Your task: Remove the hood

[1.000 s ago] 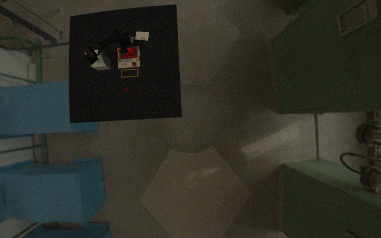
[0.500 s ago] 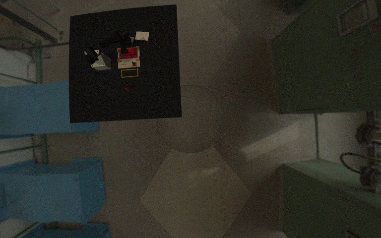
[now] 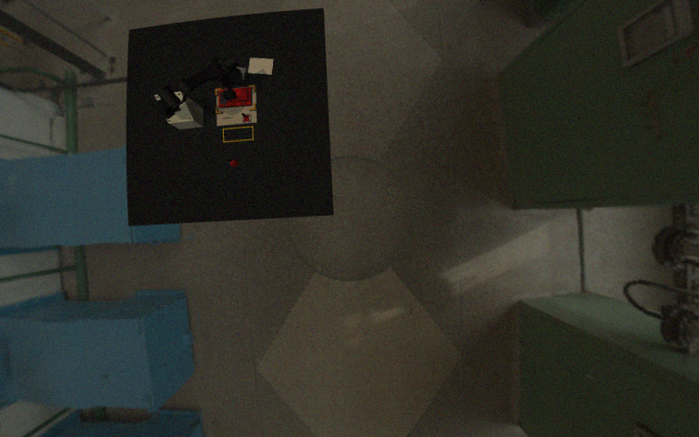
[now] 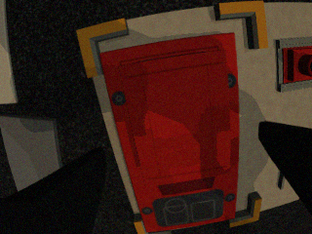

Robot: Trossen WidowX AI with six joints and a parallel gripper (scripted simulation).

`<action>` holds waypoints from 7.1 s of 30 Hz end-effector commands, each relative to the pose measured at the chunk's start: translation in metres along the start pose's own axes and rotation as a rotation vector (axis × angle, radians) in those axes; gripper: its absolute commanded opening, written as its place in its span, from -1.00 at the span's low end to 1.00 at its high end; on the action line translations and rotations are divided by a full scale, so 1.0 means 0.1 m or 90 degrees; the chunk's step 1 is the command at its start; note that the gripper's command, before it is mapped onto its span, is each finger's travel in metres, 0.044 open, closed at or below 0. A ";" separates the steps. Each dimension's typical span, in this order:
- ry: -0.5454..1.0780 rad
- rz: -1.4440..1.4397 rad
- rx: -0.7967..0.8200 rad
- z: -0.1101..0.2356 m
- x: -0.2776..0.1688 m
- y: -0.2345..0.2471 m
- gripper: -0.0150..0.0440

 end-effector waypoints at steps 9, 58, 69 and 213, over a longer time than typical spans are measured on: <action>0.001 0.004 -0.004 -0.10 -0.02 -0.01 1.00; 0.002 0.004 -0.005 -0.37 -0.03 -0.03 1.00; 0.002 0.004 -0.005 -0.43 -0.04 -0.03 1.00; 0.003 0.002 -0.008 0.27 -0.55 -2.21 -0.49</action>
Point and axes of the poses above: the point midway between the two fingers, 35 mm back from their tips, its own z axis back along the fingers, its own y axis across the jaws, x = y × z, the point moved 4 cm from there along z, back along the fingers, and after that the axes turned 6 degrees about z, right-handed, at the moved point
